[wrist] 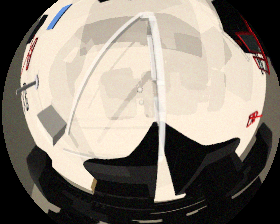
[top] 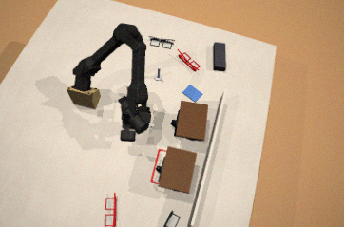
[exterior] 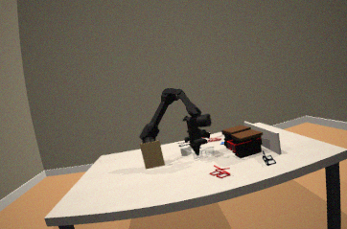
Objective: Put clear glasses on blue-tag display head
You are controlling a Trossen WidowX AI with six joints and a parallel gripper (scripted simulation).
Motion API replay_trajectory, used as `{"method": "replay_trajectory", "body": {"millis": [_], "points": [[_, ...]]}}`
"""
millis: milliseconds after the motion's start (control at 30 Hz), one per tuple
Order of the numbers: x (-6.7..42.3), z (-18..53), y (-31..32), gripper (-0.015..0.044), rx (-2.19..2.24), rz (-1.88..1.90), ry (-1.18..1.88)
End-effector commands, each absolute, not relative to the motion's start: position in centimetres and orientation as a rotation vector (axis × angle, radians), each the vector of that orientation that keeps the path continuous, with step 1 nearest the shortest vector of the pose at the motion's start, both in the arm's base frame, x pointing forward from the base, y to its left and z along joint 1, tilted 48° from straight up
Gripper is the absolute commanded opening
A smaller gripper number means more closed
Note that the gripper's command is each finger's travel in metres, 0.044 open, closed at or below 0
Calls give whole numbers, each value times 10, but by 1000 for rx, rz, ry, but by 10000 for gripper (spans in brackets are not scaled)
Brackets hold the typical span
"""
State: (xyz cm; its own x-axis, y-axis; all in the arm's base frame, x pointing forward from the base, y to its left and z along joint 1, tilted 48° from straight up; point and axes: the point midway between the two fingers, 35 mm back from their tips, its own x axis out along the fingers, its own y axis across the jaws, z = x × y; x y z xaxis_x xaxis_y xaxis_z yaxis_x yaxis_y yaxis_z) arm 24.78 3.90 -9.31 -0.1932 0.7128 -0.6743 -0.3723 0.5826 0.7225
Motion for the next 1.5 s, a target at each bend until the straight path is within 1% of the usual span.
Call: {"method": "replay_trajectory", "body": {"millis": [0, 333, 633, 1067, 1467], "points": [[259, -76, 18, 0, 293, 994, 1450], [270, -34, -27, 0, 298, 994, 1449], [276, -27, -25, 0, 269, 1017, 1430], [310, 37, 37, 0, -45, 1251, 1203], [312, 108, 109, 0, -321, 1481, 928]]}}
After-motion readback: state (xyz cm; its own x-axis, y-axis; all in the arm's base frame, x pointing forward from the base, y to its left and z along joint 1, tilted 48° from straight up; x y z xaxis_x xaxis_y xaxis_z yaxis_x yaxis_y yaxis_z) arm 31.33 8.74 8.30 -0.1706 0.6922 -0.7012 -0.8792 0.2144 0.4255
